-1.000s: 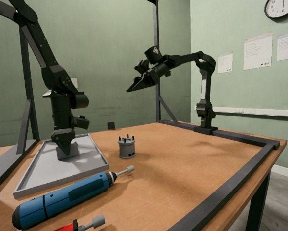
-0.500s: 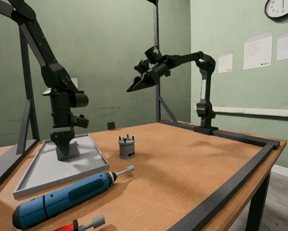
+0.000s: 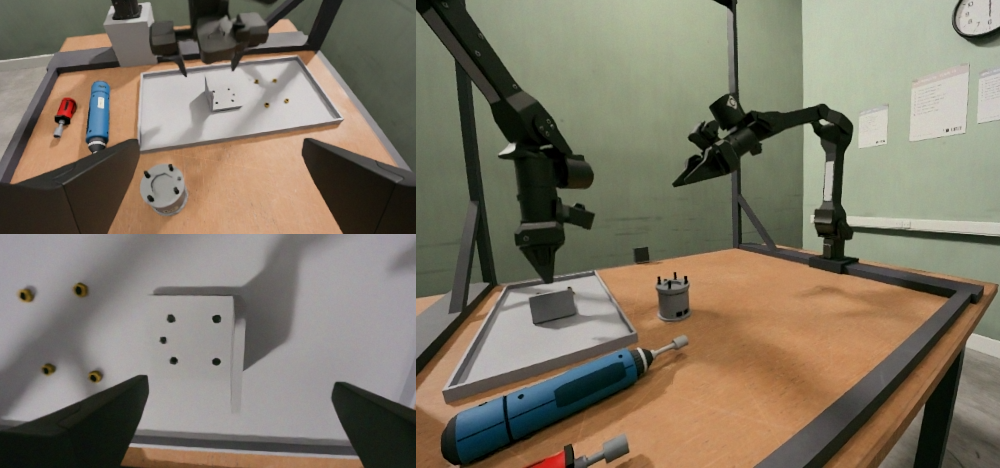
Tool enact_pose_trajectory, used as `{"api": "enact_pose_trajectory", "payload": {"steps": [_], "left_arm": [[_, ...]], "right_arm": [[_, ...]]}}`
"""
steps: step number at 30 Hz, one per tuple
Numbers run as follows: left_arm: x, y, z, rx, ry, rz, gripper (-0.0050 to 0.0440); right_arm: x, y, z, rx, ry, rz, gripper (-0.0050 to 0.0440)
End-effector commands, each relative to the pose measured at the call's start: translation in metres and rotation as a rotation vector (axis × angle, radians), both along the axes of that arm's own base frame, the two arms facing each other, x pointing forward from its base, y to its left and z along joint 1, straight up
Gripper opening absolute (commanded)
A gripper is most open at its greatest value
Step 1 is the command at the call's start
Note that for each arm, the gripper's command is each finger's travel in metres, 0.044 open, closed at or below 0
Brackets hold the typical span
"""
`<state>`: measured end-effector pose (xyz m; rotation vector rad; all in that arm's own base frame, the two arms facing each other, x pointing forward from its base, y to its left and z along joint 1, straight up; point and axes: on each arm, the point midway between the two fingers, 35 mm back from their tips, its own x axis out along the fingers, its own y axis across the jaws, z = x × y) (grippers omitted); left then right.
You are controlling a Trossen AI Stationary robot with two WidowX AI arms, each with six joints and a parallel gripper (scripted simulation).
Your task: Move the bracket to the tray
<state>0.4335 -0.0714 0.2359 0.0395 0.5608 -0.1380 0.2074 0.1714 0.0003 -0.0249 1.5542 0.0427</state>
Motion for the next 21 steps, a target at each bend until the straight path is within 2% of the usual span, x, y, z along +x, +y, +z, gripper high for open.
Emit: {"api": "enact_pose_trajectory", "payload": {"steps": [1, 21], "left_arm": [[-0.0001, -0.0004, 0.0128, -0.005, -0.030, -0.002, 0.0440], [-0.0001, -0.0004, 0.0128, -0.005, -0.030, -0.002, 0.0440]], "right_arm": [[0.0038, 0.0039, 0.0176, 0.016, -0.021, -0.001, 0.0440], [0.0009, 0.0009, 0.0125, 0.003, -0.006, 0.000, 0.0440]]}}
